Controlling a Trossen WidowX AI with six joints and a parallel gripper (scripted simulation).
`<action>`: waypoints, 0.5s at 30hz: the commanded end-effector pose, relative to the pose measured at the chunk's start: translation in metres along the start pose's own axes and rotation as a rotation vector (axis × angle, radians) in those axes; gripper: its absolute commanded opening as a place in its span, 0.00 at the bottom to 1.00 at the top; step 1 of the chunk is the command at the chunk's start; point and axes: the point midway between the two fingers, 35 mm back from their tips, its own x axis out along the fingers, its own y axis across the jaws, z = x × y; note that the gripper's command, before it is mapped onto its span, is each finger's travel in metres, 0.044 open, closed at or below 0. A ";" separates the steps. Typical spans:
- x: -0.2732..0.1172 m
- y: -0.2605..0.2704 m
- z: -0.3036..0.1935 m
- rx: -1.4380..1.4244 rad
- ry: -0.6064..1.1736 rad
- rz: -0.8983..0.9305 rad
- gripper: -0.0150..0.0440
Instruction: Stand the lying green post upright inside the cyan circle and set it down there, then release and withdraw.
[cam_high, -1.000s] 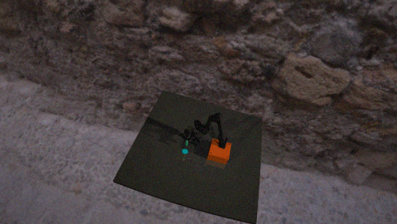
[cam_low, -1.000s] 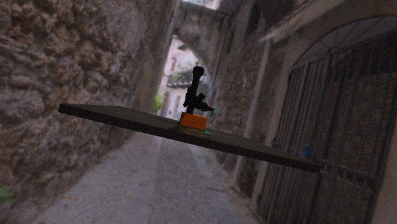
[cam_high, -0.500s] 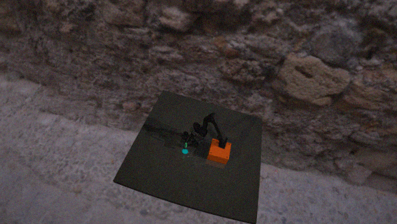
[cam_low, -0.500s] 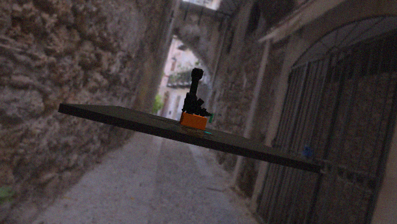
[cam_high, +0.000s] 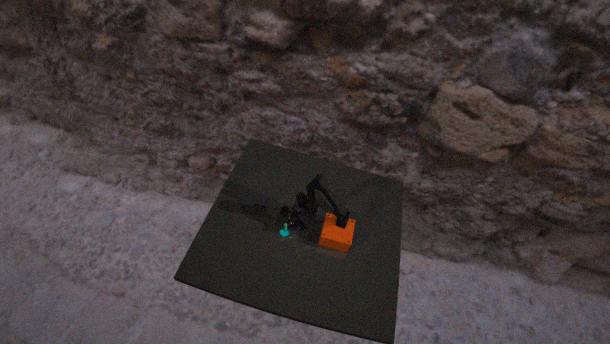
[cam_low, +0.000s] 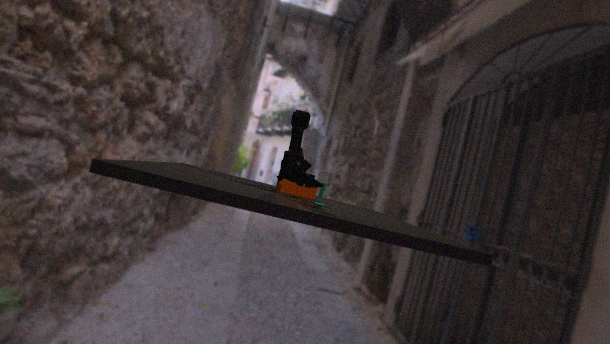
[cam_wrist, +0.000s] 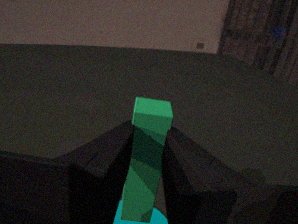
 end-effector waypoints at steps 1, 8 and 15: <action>0.000 0.001 -0.007 -0.002 -0.003 0.003 0.29; 0.003 0.001 -0.023 0.001 0.000 0.001 0.29; 0.004 0.001 -0.027 0.002 0.000 0.000 0.29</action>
